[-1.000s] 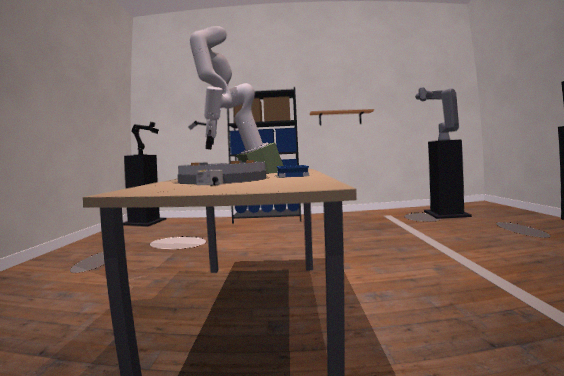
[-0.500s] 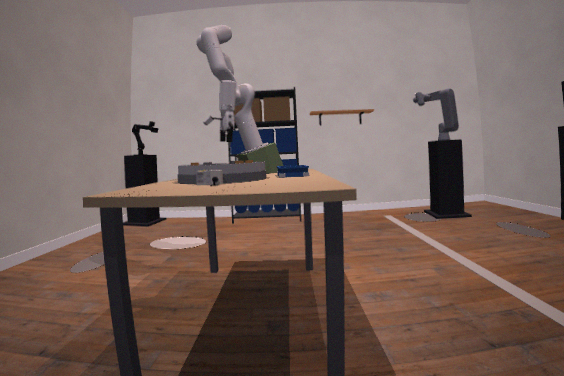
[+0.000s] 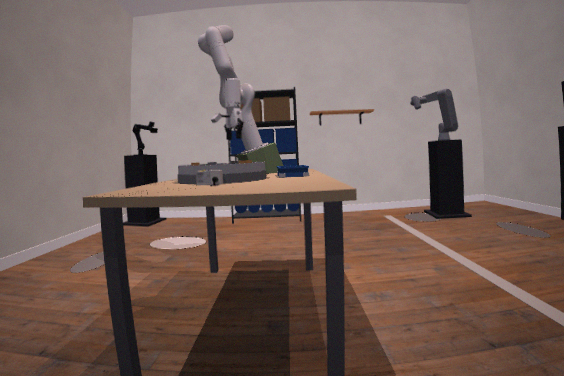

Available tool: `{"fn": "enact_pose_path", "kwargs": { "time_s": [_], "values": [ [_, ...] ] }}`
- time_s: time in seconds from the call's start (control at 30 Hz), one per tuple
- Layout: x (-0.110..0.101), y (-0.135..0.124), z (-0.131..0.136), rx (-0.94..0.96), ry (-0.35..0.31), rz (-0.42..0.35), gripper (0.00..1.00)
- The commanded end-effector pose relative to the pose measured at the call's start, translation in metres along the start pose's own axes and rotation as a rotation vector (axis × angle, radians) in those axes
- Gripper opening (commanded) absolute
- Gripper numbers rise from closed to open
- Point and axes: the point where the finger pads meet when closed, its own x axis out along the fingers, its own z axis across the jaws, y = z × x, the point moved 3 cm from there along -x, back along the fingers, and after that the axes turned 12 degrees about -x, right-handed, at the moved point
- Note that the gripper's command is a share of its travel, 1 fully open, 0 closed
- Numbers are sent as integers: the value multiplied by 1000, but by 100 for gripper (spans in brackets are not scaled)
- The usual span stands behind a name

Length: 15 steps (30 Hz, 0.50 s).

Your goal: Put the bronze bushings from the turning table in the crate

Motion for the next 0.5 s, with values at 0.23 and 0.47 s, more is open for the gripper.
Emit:
{"fn": "enact_pose_path", "kwargs": {
  "time_s": [0.23, 0.47],
  "values": [
    [0, 0, -1, -2, 2, 1, 12],
    [0, 0, -1, -2, 2, 1, 12]
  ]
}}
